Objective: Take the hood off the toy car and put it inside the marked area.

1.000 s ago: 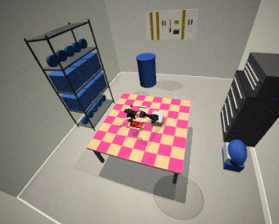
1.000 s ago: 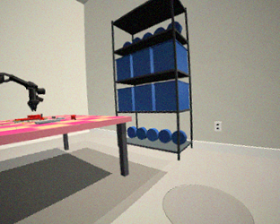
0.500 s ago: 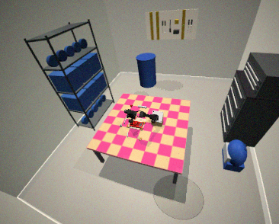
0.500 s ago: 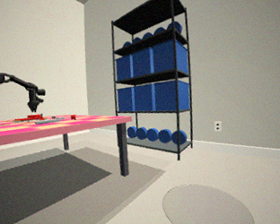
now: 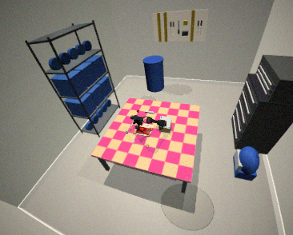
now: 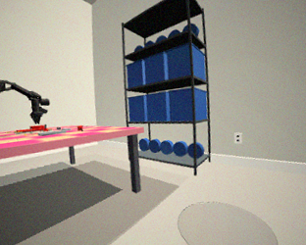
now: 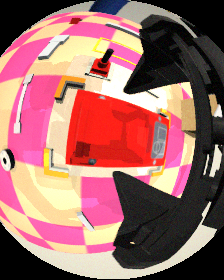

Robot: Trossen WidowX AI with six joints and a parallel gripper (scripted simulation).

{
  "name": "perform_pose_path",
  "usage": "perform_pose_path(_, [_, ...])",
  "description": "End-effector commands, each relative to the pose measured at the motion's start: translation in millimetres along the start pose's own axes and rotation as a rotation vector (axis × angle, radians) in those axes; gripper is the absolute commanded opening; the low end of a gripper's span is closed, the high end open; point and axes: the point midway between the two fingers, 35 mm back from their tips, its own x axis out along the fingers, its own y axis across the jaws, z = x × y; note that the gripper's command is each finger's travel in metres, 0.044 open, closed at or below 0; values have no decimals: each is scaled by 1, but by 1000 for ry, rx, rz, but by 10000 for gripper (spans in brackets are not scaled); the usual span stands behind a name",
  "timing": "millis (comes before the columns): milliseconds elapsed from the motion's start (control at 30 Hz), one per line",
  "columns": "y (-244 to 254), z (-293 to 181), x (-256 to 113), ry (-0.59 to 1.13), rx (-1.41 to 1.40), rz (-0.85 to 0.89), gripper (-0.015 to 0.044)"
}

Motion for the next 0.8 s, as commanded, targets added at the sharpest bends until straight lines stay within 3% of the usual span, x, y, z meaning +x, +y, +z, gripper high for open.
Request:
perform_pose_path(0, [-1,-2,4,6,11,4,440])
perform_pose_path(767, [0,-3,16,6,11,5,440])
